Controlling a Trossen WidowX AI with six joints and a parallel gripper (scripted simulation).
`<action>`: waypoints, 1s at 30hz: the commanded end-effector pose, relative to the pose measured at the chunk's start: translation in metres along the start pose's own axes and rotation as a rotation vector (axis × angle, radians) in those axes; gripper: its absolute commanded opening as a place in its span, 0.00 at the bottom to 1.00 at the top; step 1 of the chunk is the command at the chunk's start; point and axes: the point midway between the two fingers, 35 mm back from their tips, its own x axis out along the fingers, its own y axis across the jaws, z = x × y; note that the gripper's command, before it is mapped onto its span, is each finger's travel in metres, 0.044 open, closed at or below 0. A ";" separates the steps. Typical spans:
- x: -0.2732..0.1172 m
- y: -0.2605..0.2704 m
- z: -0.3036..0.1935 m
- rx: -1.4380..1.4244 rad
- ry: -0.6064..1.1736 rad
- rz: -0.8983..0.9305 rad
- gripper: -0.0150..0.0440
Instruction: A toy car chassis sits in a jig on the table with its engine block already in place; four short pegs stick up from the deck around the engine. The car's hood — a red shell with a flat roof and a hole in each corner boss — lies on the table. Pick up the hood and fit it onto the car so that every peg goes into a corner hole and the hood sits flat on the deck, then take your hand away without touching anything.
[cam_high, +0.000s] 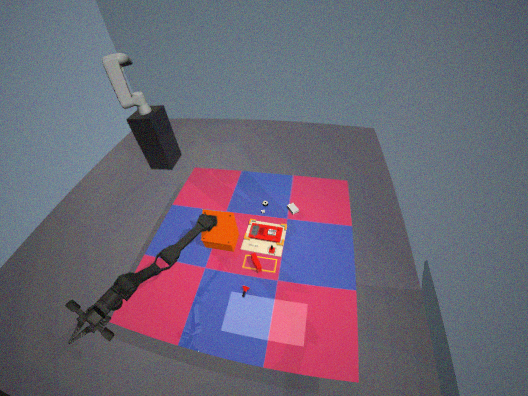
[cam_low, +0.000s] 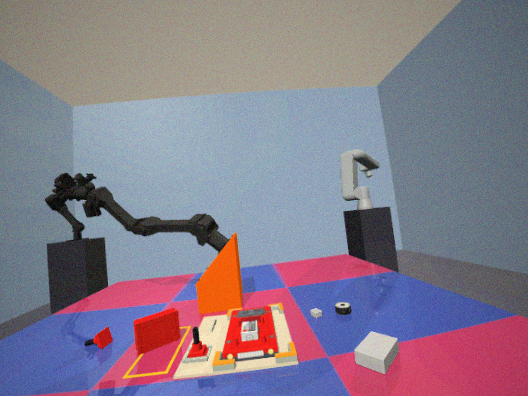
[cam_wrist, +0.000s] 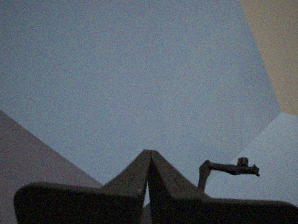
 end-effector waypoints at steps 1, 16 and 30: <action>0.000 0.000 0.001 -0.005 -0.003 -0.001 0.25; -0.041 -0.047 0.130 -0.506 -0.286 -0.182 0.25; -0.102 -0.056 0.245 -1.095 -0.511 -0.431 0.25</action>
